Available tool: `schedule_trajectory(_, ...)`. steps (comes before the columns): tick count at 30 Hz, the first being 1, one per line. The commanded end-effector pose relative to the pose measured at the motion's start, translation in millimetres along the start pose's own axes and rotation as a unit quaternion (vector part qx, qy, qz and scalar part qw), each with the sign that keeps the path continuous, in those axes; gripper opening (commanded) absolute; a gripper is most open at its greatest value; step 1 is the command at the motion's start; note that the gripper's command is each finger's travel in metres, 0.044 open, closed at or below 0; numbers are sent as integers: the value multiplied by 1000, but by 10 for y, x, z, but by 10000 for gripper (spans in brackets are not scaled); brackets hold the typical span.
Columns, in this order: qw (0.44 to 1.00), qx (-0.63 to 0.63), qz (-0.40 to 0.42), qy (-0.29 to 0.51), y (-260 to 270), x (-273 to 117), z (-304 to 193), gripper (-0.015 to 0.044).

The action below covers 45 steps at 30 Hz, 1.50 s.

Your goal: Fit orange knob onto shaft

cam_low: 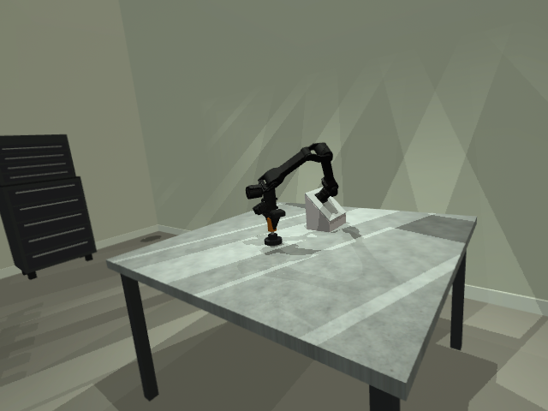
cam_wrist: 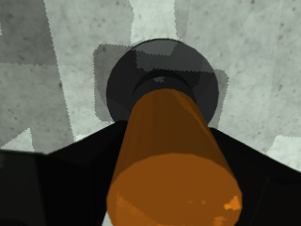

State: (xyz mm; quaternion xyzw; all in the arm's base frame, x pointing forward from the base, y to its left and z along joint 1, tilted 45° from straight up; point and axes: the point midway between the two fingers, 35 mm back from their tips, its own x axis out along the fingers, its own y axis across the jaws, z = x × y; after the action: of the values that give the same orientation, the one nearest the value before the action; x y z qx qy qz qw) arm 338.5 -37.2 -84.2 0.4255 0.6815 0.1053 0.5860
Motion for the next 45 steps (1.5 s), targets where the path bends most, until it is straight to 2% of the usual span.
schedule_trajectory(1, 1000, -5, 0, -1, 3, 12, 6, 0)
schedule_trajectory(18, 1000, -5, 0, -1, 12, -35, 6, 0)
schedule_trajectory(26, 994, -109, 0, -1, 4, -13, 9, 0)
schedule_trajectory(45, 994, -109, 0, -1, 2, 12, 1, 0)
